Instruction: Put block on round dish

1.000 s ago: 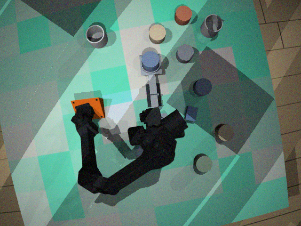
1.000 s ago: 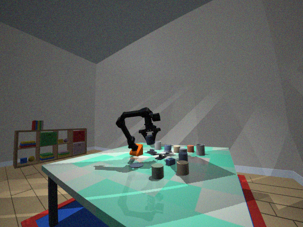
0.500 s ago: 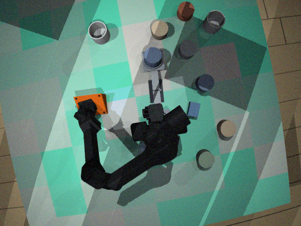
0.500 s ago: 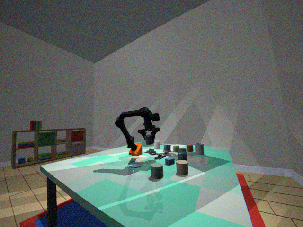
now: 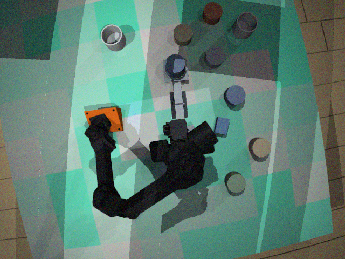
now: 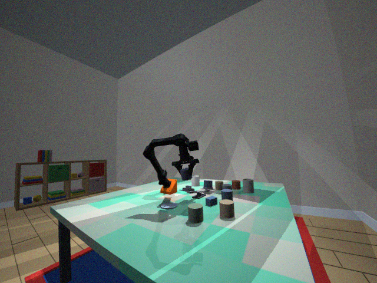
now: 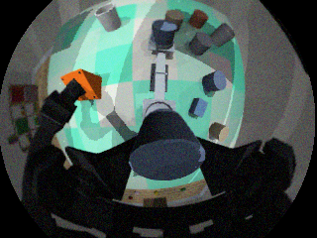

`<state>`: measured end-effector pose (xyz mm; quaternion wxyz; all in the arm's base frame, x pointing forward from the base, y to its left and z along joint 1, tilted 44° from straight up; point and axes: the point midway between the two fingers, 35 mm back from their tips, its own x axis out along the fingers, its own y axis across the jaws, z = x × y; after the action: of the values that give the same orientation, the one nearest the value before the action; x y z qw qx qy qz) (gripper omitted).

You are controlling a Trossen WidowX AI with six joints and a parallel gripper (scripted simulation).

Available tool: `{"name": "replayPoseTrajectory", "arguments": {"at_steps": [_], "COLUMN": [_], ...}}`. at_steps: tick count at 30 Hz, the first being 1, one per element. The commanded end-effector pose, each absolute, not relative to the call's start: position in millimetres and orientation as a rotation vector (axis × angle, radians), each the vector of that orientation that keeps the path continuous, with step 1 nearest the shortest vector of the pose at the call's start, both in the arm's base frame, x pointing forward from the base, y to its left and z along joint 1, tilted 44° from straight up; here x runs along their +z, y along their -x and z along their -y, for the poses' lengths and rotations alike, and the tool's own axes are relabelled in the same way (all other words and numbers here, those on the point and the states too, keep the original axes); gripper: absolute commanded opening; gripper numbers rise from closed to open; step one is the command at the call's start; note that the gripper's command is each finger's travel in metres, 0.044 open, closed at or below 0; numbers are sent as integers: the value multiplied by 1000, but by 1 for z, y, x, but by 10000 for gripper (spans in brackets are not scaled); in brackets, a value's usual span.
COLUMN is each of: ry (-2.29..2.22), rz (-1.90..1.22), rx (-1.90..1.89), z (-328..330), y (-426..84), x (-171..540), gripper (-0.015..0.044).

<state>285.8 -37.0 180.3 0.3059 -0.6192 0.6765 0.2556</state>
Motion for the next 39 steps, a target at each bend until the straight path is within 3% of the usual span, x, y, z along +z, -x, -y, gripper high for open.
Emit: {"name": "replayPoseTrajectory", "arguments": {"at_steps": [1, 39], "ry": [1640, 1555], "rz": [-1789, -1795], "rx": [676, 670], "z": [37, 119], "y": [-286, -227], "x": [180, 207], "gripper": [0, 0]}}
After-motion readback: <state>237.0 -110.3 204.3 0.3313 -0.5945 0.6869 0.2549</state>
